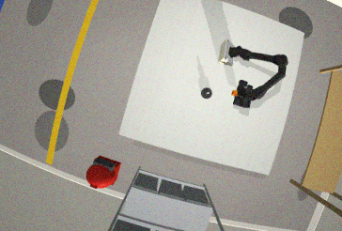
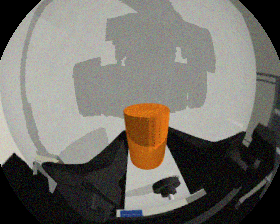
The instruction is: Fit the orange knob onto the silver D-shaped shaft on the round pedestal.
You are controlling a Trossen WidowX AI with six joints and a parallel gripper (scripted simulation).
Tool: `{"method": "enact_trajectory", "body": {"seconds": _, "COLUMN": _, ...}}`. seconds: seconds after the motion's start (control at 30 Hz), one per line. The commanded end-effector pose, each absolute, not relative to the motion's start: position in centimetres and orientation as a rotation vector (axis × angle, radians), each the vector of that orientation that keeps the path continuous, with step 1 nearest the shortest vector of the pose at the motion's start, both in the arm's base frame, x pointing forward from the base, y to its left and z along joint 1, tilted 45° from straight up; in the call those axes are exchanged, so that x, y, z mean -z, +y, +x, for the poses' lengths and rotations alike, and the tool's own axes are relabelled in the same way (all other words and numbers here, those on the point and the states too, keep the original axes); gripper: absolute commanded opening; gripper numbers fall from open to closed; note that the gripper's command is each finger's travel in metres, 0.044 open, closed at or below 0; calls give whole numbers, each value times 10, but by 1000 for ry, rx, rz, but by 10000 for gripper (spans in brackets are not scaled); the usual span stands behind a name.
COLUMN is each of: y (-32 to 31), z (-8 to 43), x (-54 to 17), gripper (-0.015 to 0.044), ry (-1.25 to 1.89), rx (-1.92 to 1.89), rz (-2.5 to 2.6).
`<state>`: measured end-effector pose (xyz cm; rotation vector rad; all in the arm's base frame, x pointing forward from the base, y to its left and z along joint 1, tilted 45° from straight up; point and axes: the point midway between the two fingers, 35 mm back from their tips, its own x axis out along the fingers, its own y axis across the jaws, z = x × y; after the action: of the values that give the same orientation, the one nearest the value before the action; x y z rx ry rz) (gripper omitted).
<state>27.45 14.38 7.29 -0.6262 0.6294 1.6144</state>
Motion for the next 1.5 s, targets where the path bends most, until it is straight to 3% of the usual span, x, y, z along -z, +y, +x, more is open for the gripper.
{"method": "enact_trajectory", "body": {"seconds": 0.0, "y": 144, "z": 275, "x": -73, "gripper": 179, "ry": 615, "rx": -1617, "rz": -639}}
{"method": "enact_trajectory", "body": {"seconds": 0.27, "y": 153, "z": 274, "x": -64, "gripper": 179, "ry": 614, "rx": -1618, "rz": -639}}
{"method": "enact_trajectory", "body": {"seconds": 0.37, "y": 153, "z": 274, "x": -66, "gripper": 258, "ry": 611, "rx": -1625, "rz": -645}}
{"method": "enact_trajectory", "body": {"seconds": 0.4, "y": 153, "z": 274, "x": -66, "gripper": 260, "ry": 611, "rx": -1625, "rz": -645}}
{"method": "enact_trajectory", "body": {"seconds": 1.1, "y": 153, "z": 274, "x": -66, "gripper": 260, "ry": 611, "rx": -1625, "rz": -645}}
{"method": "enact_trajectory", "body": {"seconds": 1.33, "y": 153, "z": 274, "x": -66, "gripper": 440, "ry": 611, "rx": -1625, "rz": -645}}
{"method": "enact_trajectory", "body": {"seconds": 1.47, "y": 153, "z": 274, "x": -66, "gripper": 440, "ry": 611, "rx": -1625, "rz": -645}}
